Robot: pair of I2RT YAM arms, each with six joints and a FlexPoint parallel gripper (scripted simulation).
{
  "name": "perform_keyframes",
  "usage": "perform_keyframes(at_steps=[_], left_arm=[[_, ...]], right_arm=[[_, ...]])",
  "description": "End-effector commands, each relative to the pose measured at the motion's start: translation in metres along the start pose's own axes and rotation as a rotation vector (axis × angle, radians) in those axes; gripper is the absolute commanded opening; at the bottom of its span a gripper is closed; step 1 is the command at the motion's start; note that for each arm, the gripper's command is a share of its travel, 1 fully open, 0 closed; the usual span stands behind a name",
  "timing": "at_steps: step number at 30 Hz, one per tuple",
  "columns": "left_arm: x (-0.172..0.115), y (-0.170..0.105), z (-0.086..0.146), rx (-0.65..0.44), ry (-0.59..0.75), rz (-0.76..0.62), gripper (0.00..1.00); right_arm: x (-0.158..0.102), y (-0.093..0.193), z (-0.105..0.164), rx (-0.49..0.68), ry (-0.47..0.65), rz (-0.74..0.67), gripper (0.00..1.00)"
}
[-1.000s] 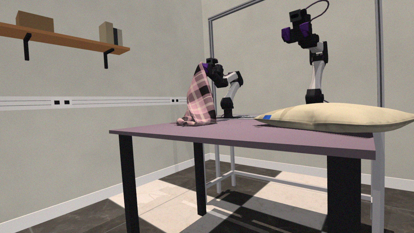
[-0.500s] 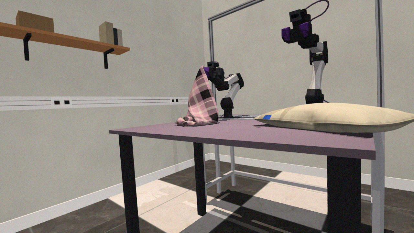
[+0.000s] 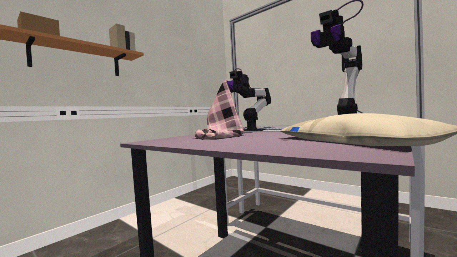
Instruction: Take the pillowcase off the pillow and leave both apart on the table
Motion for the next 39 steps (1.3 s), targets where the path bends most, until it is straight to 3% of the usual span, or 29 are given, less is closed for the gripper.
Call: perform_keyframes(at_steps=[1, 9, 15, 16, 19, 21, 25, 33, 39], left_arm=[[-0.003, -0.001, 0.0, -0.013, 0.003, 0.005, 0.6], [-0.003, -0.001, 0.0, -0.013, 0.003, 0.005, 0.6], [-0.003, -0.001, 0.0, -0.013, 0.003, 0.005, 0.6], [-0.003, -0.001, 0.0, -0.013, 0.003, 0.005, 0.6], [-0.003, -0.001, 0.0, -0.013, 0.003, 0.005, 0.6], [-0.003, -0.001, 0.0, -0.013, 0.003, 0.005, 0.6], [-0.003, -0.001, 0.0, -0.013, 0.003, 0.005, 0.6], [-0.003, -0.001, 0.0, -0.013, 0.003, 0.005, 0.6], [-0.003, -0.001, 0.0, -0.013, 0.003, 0.005, 0.6]], right_arm=[[0.0, 0.001, 0.002, 0.023, 0.105, -0.01, 0.0], [-0.003, 0.002, 0.021, 0.042, 0.192, -0.01, 0.0], [0.0, 0.002, 0.019, 0.037, 0.169, -0.012, 0.0], [-0.012, 0.003, 0.019, 0.034, 0.201, -0.01, 0.0], [-0.006, 0.001, 0.021, 0.03, 0.174, -0.007, 0.0], [-0.016, 0.003, 0.021, 0.032, 0.196, -0.009, 0.0], [-0.003, 0.001, 0.02, 0.041, 0.205, -0.012, 0.0], [-0.02, 0.006, 0.03, 0.086, 0.395, -0.01, 0.0], [-0.024, 0.007, 0.036, 0.101, 0.465, -0.009, 0.0]])
Point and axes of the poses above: on each arm, the point where the finger pads meet when closed, its own z axis back along the fingers, its own y axis across the jaws, x = y × z, the point moved 9 cm from there along z, back along the fingers, and after that the axes turned 11 degrees about z, right-handed, at the moved point
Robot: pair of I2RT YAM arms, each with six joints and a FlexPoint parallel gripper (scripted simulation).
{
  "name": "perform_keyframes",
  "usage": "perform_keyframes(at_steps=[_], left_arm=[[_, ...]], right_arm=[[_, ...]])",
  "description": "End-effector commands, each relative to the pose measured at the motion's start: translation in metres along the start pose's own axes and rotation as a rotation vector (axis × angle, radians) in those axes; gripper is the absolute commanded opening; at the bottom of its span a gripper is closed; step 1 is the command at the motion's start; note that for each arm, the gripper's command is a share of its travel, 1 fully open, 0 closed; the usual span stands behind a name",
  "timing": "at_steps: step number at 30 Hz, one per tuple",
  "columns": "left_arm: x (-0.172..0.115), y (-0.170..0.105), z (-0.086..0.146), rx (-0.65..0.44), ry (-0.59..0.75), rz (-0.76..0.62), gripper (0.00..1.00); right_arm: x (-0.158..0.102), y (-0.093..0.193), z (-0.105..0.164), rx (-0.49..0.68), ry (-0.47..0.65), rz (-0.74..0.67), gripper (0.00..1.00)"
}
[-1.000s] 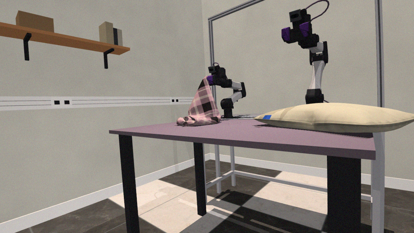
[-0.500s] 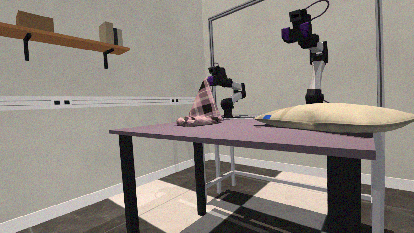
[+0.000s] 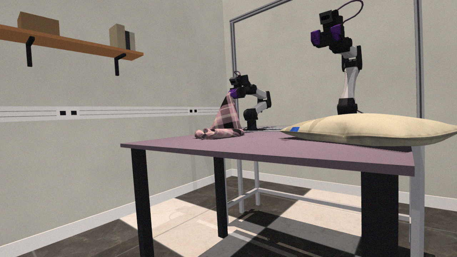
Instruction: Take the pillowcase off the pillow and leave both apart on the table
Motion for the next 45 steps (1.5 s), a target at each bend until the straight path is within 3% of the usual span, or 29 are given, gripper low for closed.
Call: perform_keyframes(at_steps=[1, 11, 18, 19, 22, 39, 45], left_arm=[[-0.003, -0.001, 0.0, -0.013, 0.003, 0.005, 0.6], [-0.003, -0.001, 0.0, -0.013, 0.003, 0.005, 0.6], [-0.003, -0.001, 0.0, -0.013, 0.003, 0.005, 0.6], [-0.003, -0.001, 0.0, -0.013, 0.003, 0.005, 0.6], [-0.003, -0.001, 0.0, -0.013, 0.003, 0.005, 0.6], [-0.003, -0.001, 0.0, -0.013, 0.003, 0.005, 0.6], [-0.003, -0.001, 0.0, -0.013, 0.003, 0.005, 0.6]], right_arm=[[-0.003, 0.002, 0.005, 0.02, 0.088, -0.008, 0.0], [-0.015, 0.005, 0.016, 0.052, 0.243, -0.005, 0.0], [-0.007, 0.003, 0.016, 0.042, 0.178, -0.006, 0.0], [-0.02, 0.006, 0.012, 0.054, 0.243, -0.003, 0.0], [-0.016, 0.004, 0.016, 0.056, 0.261, -0.007, 0.0], [-0.046, 0.013, 0.018, 0.137, 0.546, 0.002, 0.0], [-0.049, 0.013, 0.016, 0.133, 0.551, 0.001, 0.0]])
Point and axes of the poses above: on each arm, the point where the finger pads meet when closed, its own z axis back along the fingers, its own y axis across the jaws, x = y × z, the point moved 9 cm from there along z, back along the fingers, and after that the axes turned 11 degrees about z, right-handed, at the moved point
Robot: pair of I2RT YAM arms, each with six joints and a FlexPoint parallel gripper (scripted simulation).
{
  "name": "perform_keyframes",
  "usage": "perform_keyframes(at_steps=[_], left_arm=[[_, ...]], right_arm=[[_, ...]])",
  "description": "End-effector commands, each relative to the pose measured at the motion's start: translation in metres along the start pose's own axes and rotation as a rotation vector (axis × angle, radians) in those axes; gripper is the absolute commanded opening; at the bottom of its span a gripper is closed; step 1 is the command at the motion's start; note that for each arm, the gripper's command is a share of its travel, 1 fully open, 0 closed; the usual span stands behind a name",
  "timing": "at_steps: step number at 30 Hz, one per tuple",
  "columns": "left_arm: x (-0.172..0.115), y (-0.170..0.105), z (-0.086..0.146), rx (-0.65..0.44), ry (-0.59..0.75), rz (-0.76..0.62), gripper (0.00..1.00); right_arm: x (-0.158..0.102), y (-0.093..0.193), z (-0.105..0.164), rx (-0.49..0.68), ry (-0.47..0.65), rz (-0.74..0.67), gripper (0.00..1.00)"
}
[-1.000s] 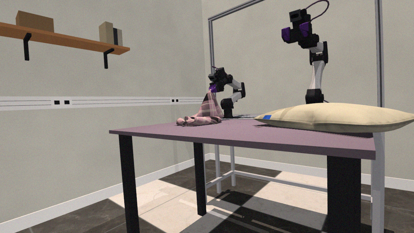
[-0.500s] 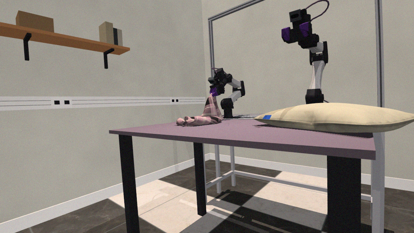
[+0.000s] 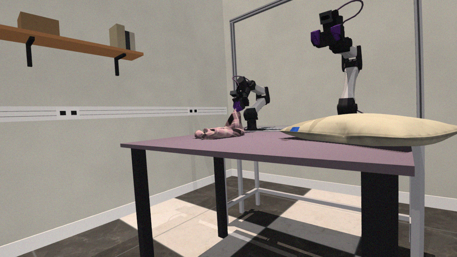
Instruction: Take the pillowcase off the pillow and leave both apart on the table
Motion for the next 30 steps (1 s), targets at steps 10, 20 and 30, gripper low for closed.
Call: perform_keyframes(at_steps=[10, 20, 30], left_arm=[[-0.0032, -0.0014, 0.0005, -0.013, 0.003, 0.005, 0.6], [-0.0032, -0.0014, 0.0005, -0.013, 0.003, 0.005, 0.6], [-0.0032, -0.0014, 0.0005, -0.013, 0.003, 0.005, 0.6]], right_arm=[[-0.0053, 0.0026, -0.0031, 0.018, 0.023, 0.001, 0.0], [-0.0004, 0.001, 0.001, 0.009, 0.004, 0.002, 0.0], [-0.0006, 0.0016, 0.0005, 0.015, 0.009, 0.005, 0.04]])
Point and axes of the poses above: on each arm, the point where the finger pads meet when closed, its own z axis back along the fingers, its own y axis across the jaws, x = y × z, the point moved 9 cm from there along z, back along the fingers, and after that the axes turned 11 degrees about z, right-handed, at the moved point
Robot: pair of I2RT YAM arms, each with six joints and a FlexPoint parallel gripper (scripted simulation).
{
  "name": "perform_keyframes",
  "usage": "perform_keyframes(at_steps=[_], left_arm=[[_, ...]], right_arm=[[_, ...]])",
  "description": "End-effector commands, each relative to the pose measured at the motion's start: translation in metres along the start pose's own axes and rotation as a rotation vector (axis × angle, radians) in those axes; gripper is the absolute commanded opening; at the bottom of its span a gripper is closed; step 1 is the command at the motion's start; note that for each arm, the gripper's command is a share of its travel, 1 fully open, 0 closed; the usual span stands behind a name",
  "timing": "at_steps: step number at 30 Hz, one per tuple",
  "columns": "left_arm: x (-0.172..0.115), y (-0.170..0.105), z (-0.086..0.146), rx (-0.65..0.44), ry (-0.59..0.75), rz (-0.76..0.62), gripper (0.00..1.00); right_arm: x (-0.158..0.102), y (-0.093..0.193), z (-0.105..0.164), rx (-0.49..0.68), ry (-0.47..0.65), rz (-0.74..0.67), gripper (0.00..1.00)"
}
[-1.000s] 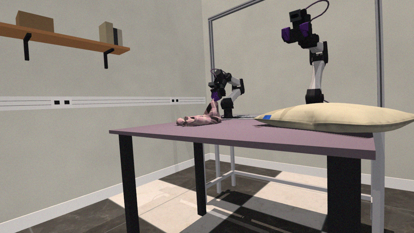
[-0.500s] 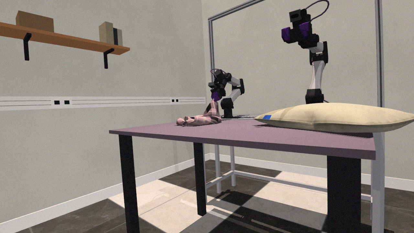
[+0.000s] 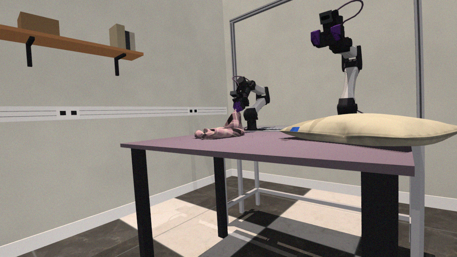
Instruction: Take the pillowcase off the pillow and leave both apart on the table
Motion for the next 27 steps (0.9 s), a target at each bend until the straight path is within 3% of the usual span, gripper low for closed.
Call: perform_keyframes(at_steps=[1, 27], left_arm=[[-0.0032, -0.0014, 0.0005, -0.013, 0.003, 0.005, 0.6], [-0.0032, -0.0014, 0.0005, -0.013, 0.003, 0.005, 0.6]], right_arm=[[0.0006, 0.0013, 0.0009, 0.013, 0.002, 0.006, 0.04], [0.0006, 0.0013, 0.0009, 0.013, 0.002, 0.006, 0.06]])
Point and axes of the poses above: on each arm, the point where the finger pads meet when closed, its own z axis back along the fingers, its own y axis across the jaws, x = y × z, the point moved 9 cm from there along z, back along the fingers, and after that the axes turned 11 degrees about z, right-handed, at the moved point
